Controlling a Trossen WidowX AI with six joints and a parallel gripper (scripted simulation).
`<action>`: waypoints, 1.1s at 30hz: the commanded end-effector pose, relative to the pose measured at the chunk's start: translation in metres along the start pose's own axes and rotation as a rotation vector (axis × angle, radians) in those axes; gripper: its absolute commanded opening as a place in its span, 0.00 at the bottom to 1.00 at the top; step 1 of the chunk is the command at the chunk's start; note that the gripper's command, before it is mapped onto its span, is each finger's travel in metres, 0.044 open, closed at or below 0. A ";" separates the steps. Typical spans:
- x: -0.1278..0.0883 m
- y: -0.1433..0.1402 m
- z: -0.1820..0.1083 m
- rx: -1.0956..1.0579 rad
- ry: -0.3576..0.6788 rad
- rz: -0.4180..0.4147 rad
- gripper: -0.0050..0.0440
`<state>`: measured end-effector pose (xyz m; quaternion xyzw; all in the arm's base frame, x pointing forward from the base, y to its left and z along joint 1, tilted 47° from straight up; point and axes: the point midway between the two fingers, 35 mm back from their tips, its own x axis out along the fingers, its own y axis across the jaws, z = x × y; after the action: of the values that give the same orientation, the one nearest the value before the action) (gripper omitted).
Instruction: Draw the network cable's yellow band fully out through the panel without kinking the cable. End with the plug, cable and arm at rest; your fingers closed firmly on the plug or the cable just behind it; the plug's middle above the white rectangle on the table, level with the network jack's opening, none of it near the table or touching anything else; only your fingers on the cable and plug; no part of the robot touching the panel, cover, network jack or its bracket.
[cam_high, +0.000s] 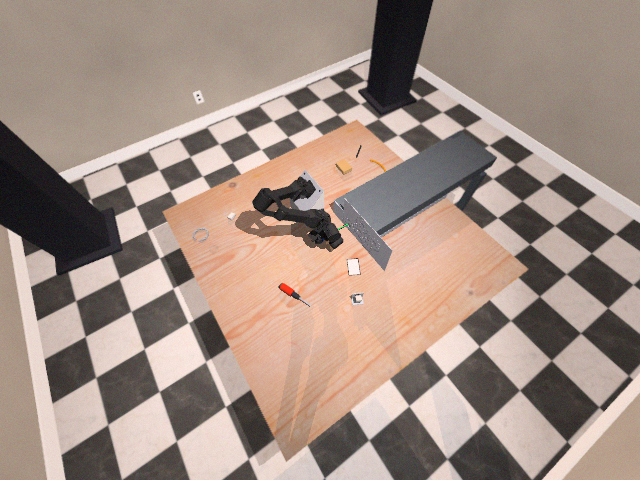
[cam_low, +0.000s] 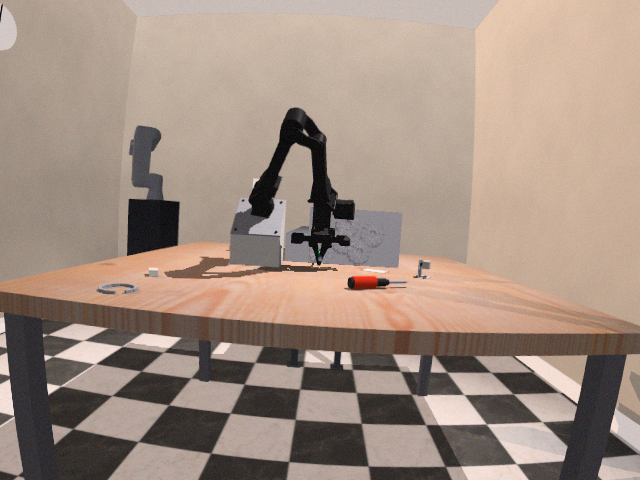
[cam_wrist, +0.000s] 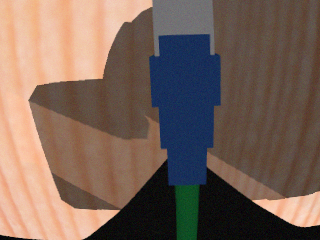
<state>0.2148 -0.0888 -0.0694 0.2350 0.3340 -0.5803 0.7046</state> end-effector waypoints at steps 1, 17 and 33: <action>-0.004 0.004 0.039 0.062 -0.094 0.006 0.00; -0.007 0.001 0.074 0.062 -0.096 0.006 0.00; -0.010 -0.002 0.109 0.062 -0.099 0.006 0.00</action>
<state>0.2116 -0.1322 -0.0266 0.2269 0.3511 -0.5769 0.7018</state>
